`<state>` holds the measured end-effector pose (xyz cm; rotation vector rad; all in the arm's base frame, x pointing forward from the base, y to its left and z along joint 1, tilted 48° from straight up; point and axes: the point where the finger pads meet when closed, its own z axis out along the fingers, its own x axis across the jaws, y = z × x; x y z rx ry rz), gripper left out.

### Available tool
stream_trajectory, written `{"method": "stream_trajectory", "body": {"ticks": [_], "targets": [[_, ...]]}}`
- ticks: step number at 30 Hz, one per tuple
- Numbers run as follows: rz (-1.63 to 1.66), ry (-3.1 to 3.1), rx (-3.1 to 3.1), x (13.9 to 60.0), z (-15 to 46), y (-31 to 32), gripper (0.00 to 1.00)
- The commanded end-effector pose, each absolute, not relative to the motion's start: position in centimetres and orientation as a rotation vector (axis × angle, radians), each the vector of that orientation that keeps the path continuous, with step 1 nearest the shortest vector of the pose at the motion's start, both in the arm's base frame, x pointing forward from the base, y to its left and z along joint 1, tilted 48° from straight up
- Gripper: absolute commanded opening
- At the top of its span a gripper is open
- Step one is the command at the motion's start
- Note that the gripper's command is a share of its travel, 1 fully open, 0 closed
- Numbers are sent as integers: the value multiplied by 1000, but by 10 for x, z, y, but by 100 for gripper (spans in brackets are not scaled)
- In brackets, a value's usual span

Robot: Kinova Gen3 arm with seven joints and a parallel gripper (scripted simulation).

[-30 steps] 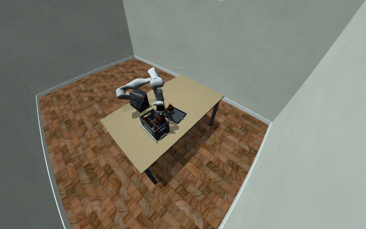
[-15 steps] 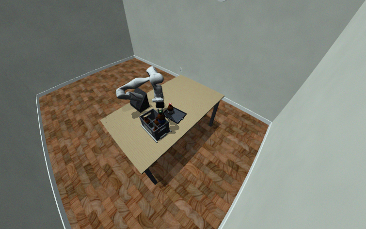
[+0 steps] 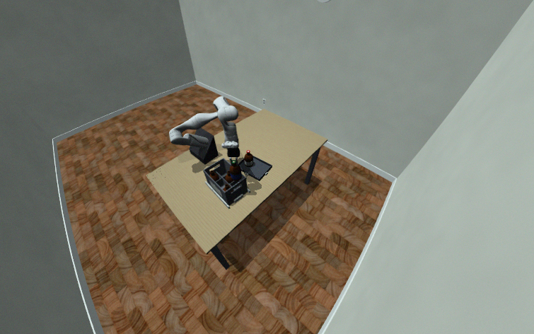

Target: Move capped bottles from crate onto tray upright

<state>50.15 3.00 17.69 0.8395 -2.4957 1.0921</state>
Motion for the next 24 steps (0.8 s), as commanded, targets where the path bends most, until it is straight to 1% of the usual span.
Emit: {"method": "stream_trajectory", "body": {"ticks": [1, 5, 19, 24], "targets": [[1093, -2500, 826, 499, 181, 34, 0], [1091, -2498, 841, 500, 177, 34, 0], [1093, -2500, 826, 474, 161, 60, 0], [1092, -2500, 837, 478, 159, 60, 0]]}}
